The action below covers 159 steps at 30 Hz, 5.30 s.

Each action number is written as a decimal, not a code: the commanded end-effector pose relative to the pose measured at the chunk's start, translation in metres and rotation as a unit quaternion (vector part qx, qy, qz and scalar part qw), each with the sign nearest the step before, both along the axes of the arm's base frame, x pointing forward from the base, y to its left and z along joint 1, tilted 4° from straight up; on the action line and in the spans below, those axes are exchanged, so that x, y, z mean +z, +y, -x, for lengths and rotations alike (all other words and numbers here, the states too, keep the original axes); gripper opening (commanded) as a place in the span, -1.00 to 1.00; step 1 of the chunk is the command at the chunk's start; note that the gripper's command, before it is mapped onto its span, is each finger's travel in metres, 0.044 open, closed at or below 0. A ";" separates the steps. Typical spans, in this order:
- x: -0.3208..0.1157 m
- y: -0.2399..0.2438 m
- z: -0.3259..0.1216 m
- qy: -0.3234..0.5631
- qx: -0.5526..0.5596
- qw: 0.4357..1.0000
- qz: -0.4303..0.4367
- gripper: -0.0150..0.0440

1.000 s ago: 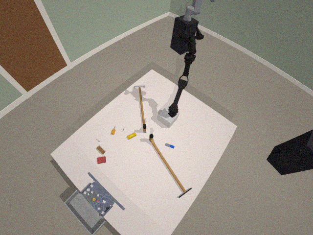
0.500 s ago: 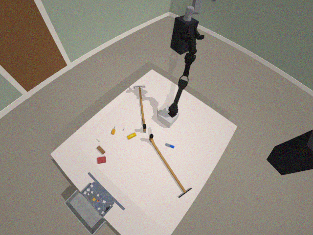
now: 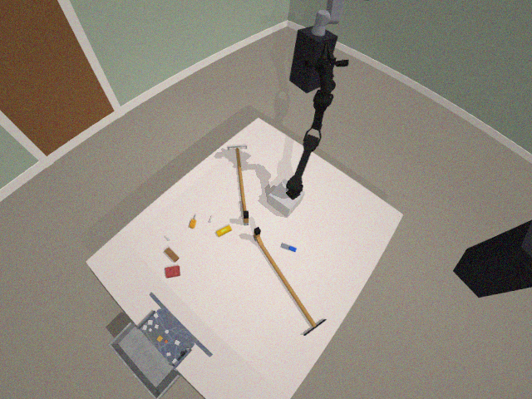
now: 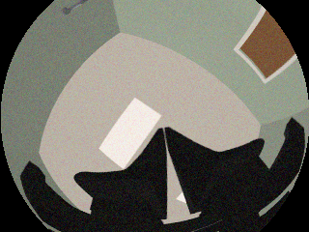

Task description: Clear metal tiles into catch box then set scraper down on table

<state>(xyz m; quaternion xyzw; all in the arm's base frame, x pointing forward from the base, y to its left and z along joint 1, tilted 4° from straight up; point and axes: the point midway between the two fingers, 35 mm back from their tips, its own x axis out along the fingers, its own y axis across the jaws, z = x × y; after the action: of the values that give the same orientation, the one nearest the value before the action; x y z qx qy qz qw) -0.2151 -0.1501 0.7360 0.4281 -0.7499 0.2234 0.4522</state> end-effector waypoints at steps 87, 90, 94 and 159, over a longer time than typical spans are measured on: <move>0.011 0.148 -0.318 0.410 -0.066 0.886 0.205 -0.49; 0.008 0.152 -0.328 0.422 -0.067 0.879 0.211 -0.49; 0.002 0.156 -0.342 0.439 -0.068 0.869 0.218 -0.49; -0.135 0.206 -0.527 0.677 -0.072 0.657 0.324 -0.49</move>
<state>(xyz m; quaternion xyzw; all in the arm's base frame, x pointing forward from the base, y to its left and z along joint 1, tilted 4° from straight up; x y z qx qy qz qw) 0.3005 0.0533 0.6155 0.2413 -0.1690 0.0715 0.9529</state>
